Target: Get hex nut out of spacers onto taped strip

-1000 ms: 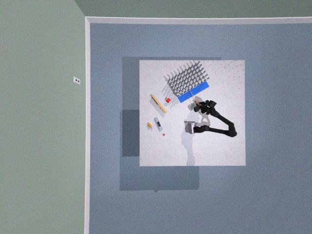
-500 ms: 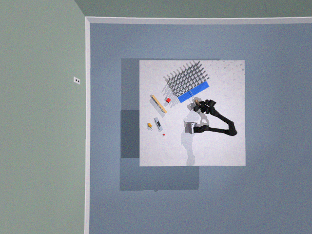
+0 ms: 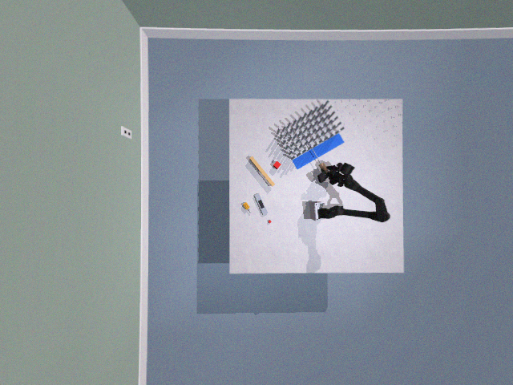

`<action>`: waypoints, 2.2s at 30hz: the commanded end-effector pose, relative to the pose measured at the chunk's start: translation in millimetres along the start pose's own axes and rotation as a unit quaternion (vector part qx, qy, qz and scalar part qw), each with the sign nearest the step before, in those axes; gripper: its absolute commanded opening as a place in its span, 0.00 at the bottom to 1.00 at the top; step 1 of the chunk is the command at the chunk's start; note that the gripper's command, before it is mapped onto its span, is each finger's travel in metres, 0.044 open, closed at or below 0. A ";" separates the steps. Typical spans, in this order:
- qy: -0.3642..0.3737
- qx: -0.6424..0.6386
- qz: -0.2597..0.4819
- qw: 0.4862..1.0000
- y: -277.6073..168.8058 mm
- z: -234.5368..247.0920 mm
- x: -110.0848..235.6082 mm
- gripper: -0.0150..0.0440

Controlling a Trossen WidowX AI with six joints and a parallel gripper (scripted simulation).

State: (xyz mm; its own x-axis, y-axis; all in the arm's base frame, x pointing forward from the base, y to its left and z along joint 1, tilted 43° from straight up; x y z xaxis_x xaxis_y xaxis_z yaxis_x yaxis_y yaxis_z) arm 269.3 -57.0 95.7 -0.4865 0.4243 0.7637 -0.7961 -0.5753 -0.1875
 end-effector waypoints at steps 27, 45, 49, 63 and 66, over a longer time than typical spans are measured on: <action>0.003 -0.005 0.002 1.000 -14.7 1.3 -8.7 0.25; 0.003 -0.005 0.003 1.000 -23.2 1.1 -14.3 0.25; 0.003 -0.005 0.003 1.000 -25.1 1.1 -15.6 0.25; 0.003 -0.005 0.003 1.000 -31.9 0.9 -20.1 0.25; 0.003 -0.005 0.003 1.000 -33.3 0.9 -21.0 0.25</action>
State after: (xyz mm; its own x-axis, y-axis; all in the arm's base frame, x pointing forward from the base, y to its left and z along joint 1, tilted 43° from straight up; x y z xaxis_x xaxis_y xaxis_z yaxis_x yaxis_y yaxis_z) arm 303.0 -47.7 85.3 -0.4878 0.4230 0.7636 -0.7955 -0.5757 -0.1893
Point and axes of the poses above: the point midway between the two fingers, 35 mm back from their tips, its own x axis back along the fingers, its own z axis across the jaws, y = z × x, the point moved 7 cm from there along x, back along the fingers, and after that the axes turned 2 degrees about -x, right-handed, at the moved point
